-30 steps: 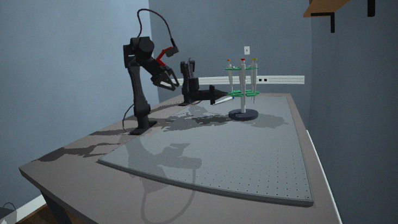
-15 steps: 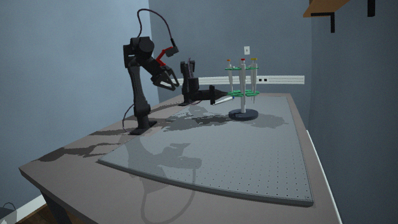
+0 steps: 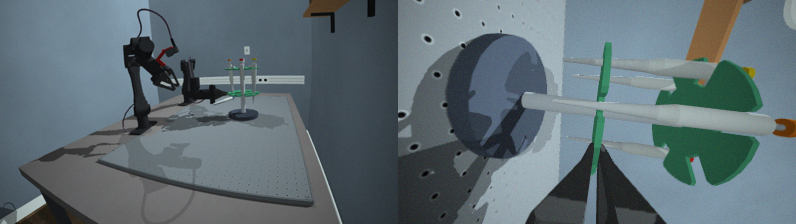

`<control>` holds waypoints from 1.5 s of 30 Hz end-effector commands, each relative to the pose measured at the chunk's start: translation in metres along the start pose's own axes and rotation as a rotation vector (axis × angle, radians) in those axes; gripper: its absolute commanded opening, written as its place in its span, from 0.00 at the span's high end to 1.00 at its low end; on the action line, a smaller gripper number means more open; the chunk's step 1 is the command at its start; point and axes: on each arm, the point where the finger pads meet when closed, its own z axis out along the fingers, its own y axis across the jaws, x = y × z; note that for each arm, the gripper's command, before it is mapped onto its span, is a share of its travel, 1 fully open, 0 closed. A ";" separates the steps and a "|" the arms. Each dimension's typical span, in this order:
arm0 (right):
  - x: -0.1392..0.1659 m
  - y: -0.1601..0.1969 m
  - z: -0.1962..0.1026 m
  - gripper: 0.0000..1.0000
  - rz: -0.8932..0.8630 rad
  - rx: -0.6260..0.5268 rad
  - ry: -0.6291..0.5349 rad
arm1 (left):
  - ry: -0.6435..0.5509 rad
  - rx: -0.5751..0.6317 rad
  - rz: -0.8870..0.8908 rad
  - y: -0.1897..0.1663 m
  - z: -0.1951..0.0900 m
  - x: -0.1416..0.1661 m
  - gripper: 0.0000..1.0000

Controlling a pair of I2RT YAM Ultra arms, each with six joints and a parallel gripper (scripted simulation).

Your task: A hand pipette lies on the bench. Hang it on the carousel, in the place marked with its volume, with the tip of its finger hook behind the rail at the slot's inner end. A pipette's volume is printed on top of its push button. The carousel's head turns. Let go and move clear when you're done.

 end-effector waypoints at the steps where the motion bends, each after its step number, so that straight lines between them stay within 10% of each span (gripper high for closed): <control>1: -0.011 -0.004 -0.006 0.00 -0.022 0.015 -0.037 | 0.038 0.014 -0.018 -0.012 0.004 -0.005 1.00; 45: -0.011 -0.004 -0.006 0.00 -0.022 0.015 -0.037 | 0.531 0.004 0.006 -0.006 0.015 -0.051 1.00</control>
